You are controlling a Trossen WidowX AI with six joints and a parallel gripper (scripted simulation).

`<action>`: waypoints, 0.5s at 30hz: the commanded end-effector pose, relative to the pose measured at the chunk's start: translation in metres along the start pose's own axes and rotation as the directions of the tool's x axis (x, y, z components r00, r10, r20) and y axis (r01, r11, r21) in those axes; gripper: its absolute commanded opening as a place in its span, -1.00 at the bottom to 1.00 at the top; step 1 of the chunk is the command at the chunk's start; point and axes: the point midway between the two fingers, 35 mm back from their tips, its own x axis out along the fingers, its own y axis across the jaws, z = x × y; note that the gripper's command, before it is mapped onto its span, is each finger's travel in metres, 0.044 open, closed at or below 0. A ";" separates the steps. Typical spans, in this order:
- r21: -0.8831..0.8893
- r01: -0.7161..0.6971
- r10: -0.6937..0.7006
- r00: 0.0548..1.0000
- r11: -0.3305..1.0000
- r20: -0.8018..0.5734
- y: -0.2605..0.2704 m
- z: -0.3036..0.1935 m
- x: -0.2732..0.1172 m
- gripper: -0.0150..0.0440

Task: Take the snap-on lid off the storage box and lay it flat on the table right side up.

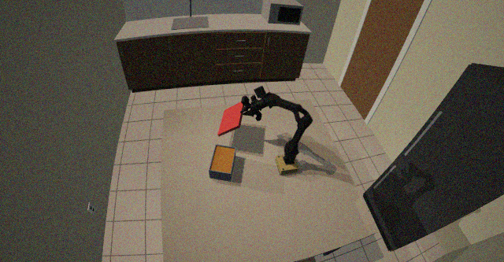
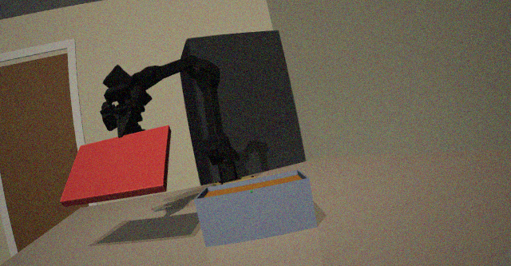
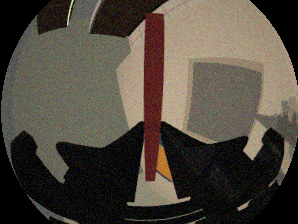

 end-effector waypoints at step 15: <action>-0.012 -0.015 0.015 1.000 1.000 -0.002 -0.011 0.000 0.009 -0.49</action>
